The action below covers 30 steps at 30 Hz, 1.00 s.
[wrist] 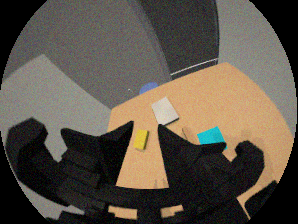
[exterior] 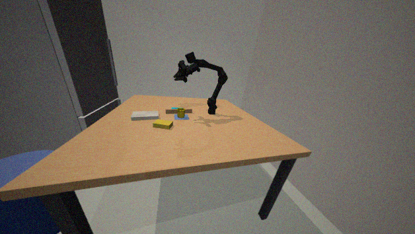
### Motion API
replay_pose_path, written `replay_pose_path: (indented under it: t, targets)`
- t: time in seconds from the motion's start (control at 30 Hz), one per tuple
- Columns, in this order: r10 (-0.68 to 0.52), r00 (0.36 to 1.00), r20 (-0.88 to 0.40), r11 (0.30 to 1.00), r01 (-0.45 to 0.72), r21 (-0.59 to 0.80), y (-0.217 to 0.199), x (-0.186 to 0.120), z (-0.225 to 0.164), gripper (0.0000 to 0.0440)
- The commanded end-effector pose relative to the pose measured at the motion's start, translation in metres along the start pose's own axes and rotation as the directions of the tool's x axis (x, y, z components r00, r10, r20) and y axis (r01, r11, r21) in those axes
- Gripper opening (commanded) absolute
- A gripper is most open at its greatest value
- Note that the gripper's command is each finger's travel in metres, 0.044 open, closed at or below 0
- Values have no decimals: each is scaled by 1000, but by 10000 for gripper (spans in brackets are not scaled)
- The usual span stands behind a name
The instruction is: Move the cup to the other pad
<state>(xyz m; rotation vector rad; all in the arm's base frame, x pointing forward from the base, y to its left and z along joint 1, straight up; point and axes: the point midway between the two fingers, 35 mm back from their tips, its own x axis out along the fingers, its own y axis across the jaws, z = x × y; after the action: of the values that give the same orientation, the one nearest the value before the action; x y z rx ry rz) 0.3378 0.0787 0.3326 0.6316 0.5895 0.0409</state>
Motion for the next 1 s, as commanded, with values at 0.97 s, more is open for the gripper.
replay_pose_path:
  t: [0.97]
  targets:
    - [-253, 892, -375, 861, 384, 332, -7, 31, -48, 149]
